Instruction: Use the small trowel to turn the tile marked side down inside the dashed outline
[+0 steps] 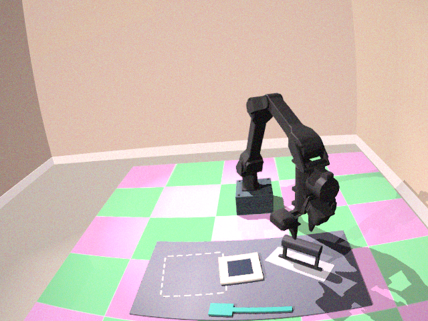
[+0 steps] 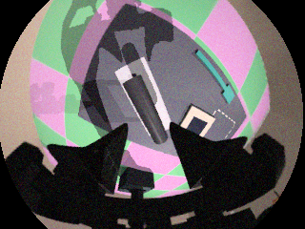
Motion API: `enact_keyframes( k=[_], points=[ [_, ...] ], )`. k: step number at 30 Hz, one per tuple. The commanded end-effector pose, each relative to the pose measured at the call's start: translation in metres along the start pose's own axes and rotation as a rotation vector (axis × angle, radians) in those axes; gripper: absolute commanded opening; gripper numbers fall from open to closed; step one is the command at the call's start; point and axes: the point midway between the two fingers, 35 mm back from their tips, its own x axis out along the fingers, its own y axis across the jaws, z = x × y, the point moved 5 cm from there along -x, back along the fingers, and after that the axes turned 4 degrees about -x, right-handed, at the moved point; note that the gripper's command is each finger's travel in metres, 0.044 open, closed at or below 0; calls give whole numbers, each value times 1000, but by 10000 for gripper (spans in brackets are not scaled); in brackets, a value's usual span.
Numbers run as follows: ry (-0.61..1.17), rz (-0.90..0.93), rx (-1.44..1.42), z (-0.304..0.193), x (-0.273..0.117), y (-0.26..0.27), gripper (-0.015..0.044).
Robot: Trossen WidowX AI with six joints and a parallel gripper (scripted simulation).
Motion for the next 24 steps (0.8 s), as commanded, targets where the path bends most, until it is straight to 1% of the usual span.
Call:
enact_keyframes(
  k=[1, 24],
  points=[
    [3, 1, 157, 0, 0, 0, 270],
    [3, -1, 958, 1, 0, 0, 270]
  ],
)
